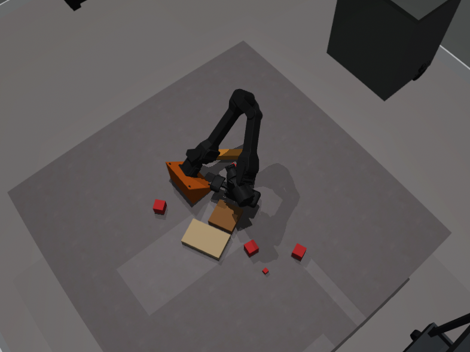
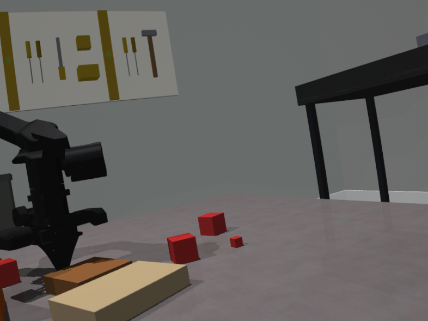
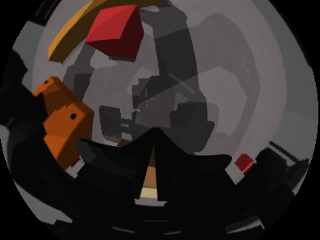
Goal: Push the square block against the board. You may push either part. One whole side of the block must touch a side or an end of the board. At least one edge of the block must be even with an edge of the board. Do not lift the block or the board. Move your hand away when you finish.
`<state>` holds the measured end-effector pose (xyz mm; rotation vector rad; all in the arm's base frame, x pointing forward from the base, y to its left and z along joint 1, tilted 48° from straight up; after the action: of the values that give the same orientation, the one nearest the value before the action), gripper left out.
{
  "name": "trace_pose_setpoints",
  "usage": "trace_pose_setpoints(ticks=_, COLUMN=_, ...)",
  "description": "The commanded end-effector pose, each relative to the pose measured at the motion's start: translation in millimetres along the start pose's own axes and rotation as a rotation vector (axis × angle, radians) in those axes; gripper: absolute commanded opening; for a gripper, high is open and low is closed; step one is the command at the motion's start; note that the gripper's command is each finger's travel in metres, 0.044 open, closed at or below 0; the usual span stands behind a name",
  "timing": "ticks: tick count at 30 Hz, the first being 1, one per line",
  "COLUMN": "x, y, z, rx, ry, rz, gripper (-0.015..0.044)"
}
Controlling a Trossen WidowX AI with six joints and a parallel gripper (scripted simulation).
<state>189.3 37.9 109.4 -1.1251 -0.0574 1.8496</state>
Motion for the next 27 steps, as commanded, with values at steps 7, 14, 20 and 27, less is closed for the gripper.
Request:
trace_pose_setpoints(ticks=7, x=0, y=-2, z=17, rx=0.006, ry=-0.003, rz=-0.003, gripper=0.0000)
trace_pose_setpoints(ticks=14, x=0, y=-4, z=28, rx=0.006, ry=-0.005, rz=-0.004, gripper=0.0000)
trace_pose_setpoints(ticks=20, x=-27, y=-5, z=23, rx=0.004, ry=0.003, rz=0.001, gripper=0.0000)
trace_pose_setpoints(ticks=27, x=-55, y=-4, z=24, rx=0.007, ry=-0.004, rz=-0.002, gripper=0.0000)
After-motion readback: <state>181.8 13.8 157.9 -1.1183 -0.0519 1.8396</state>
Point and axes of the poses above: the point midway between the two fingers, 35 mm back from their tips, its own x axis out along the fingers, its own y axis across the jaws, z = x × y, the point moved 10 cm from there along -x, back along the fingers, and after that the axes turned 13 degrees about -x, right-handed, at the moved point
